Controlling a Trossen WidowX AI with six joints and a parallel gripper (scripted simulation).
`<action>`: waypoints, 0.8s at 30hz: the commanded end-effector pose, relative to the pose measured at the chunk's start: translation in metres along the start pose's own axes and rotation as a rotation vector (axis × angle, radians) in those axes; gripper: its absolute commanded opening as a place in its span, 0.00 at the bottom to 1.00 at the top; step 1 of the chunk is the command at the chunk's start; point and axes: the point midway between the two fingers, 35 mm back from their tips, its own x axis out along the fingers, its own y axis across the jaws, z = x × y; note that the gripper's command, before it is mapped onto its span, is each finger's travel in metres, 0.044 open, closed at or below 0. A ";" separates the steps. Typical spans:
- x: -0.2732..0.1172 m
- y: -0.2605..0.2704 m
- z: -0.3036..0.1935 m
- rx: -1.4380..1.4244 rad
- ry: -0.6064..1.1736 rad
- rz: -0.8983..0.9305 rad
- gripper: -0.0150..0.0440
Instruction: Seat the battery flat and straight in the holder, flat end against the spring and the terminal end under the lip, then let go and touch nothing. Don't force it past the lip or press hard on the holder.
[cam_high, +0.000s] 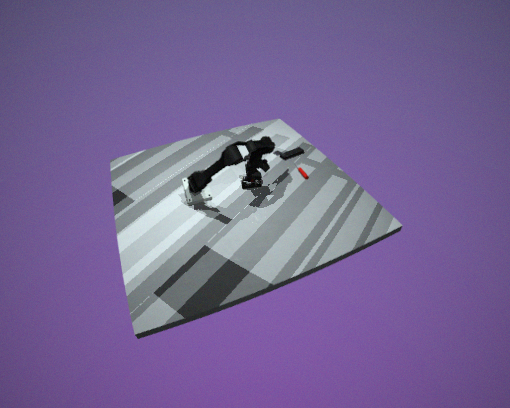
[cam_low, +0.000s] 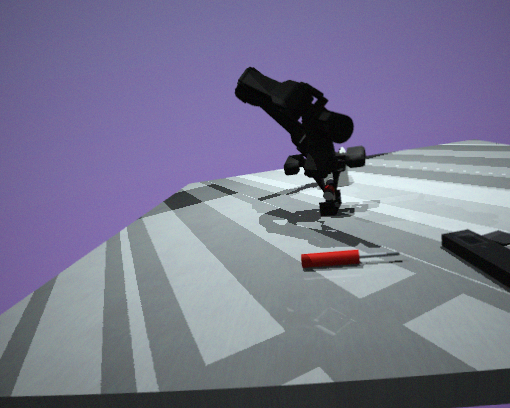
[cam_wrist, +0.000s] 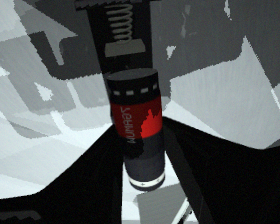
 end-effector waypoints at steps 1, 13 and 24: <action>0.003 0.001 0.002 0.005 0.034 0.001 0.40; 0.008 0.001 0.007 0.006 0.126 0.001 0.40; 0.012 0.001 0.011 0.007 0.210 0.001 0.40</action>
